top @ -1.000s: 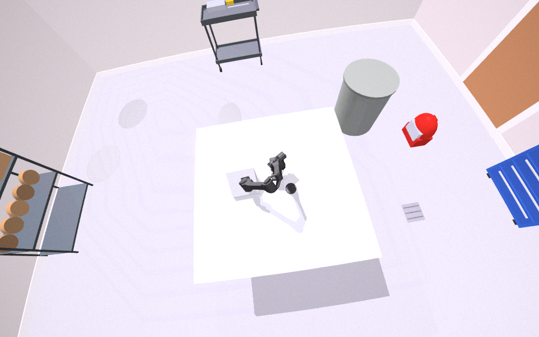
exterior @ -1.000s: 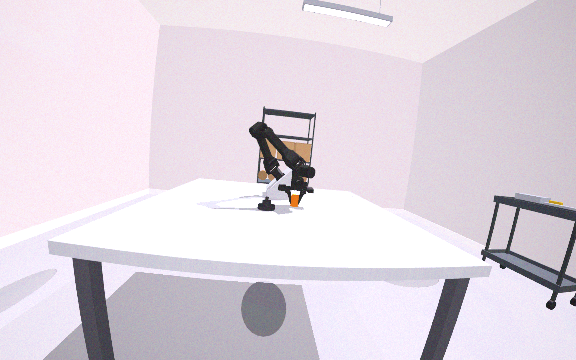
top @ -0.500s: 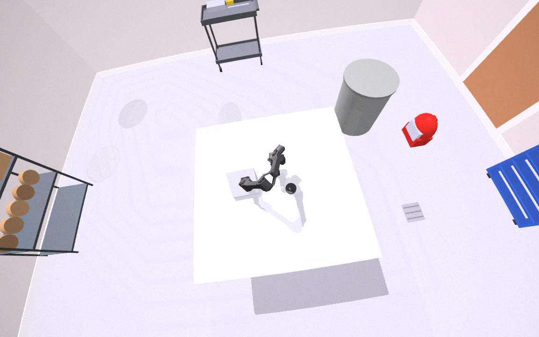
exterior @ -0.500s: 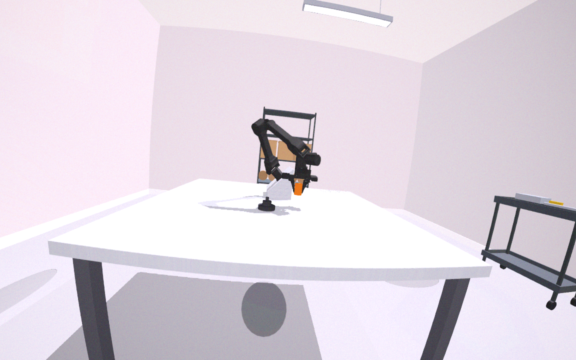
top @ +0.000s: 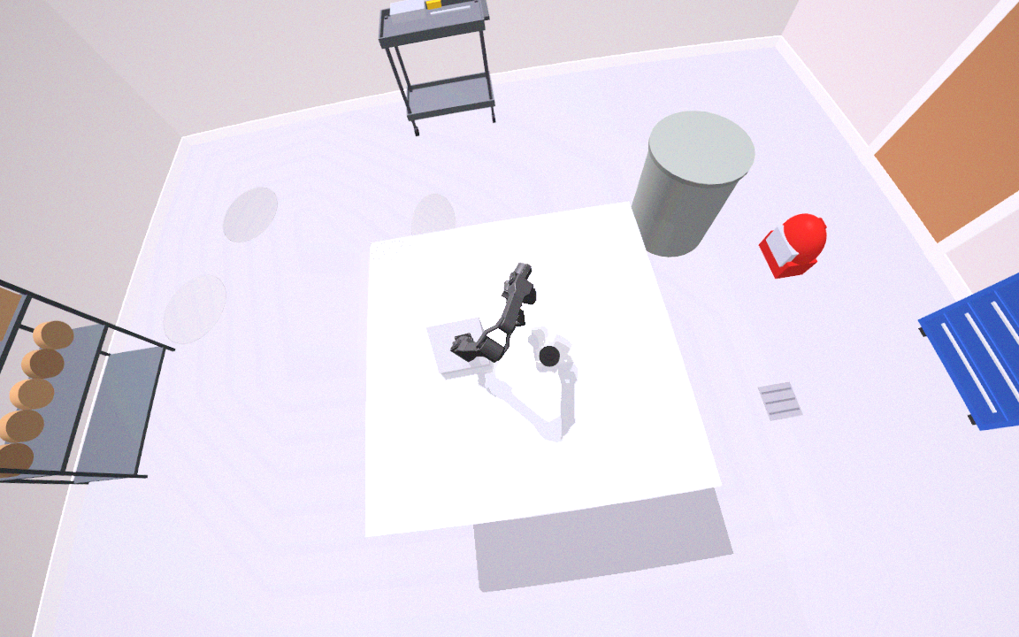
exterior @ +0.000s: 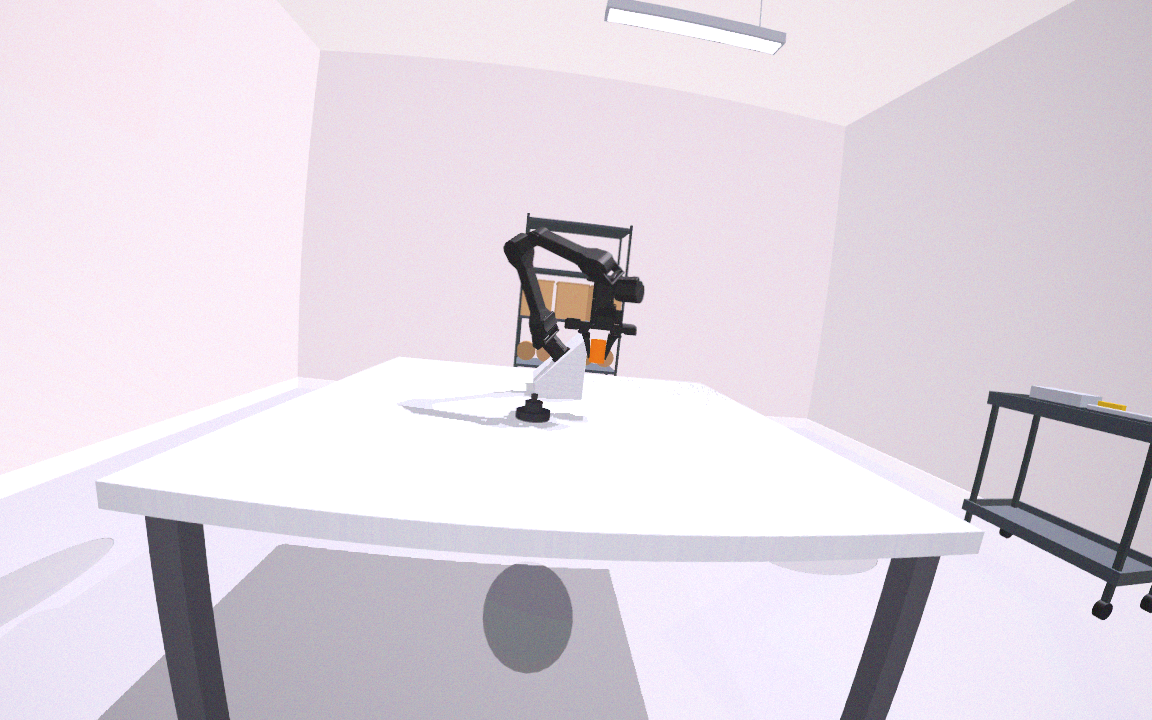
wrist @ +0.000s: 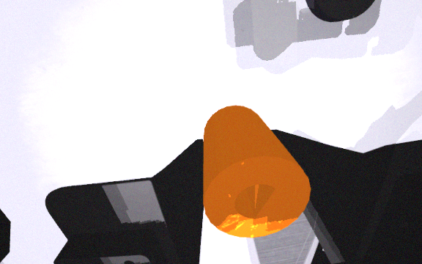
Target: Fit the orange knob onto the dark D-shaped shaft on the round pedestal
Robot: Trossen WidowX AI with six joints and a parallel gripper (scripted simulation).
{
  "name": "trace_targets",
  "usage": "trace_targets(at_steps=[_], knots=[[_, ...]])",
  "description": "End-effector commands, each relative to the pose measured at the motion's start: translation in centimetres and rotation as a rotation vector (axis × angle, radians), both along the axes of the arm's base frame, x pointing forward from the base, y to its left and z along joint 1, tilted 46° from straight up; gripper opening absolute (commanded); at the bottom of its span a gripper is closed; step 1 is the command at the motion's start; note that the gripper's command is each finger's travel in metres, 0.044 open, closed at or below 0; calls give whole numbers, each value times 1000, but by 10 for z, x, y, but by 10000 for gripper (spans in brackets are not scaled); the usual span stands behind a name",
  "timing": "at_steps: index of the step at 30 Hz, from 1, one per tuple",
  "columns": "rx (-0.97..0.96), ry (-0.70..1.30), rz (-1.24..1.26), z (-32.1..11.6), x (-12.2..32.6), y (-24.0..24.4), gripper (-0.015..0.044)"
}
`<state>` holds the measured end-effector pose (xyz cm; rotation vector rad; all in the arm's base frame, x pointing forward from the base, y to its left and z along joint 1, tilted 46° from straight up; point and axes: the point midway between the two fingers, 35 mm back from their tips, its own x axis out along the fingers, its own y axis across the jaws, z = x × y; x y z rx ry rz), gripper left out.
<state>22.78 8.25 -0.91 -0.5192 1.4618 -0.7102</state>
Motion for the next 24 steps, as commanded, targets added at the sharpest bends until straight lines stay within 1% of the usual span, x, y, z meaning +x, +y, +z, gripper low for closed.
trace_targets(at_steps=[1, 24], knots=[[10, -2, 1, 5, 7, -3, 0], [38, -20, -1, 25, 45, -45, 0]])
